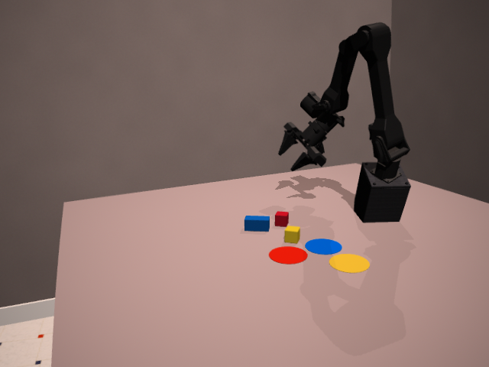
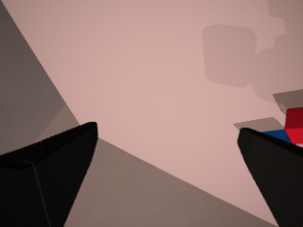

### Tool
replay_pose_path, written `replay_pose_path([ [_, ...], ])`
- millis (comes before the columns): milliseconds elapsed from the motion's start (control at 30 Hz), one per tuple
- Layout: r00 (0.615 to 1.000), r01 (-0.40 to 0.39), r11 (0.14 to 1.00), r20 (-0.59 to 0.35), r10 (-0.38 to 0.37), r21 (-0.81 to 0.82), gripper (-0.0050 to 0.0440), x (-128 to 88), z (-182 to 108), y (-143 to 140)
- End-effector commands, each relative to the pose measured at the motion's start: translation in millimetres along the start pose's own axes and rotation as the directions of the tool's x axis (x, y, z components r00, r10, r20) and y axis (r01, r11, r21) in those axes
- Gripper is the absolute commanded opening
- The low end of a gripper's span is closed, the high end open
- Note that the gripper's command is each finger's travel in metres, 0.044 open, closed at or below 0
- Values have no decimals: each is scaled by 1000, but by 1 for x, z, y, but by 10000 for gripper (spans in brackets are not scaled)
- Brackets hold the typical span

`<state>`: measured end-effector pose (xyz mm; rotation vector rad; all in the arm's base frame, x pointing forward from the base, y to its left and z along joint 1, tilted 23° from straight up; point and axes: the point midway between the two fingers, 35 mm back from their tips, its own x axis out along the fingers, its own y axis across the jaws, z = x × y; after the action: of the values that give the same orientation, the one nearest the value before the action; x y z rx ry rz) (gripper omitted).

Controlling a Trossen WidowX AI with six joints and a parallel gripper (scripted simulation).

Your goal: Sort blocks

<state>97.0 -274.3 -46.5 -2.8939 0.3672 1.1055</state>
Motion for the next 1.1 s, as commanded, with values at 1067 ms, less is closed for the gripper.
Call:
replay_pose_path([
  [1067, 979, 204, 855, 84, -187, -477, 265, 28, -69, -35],
])
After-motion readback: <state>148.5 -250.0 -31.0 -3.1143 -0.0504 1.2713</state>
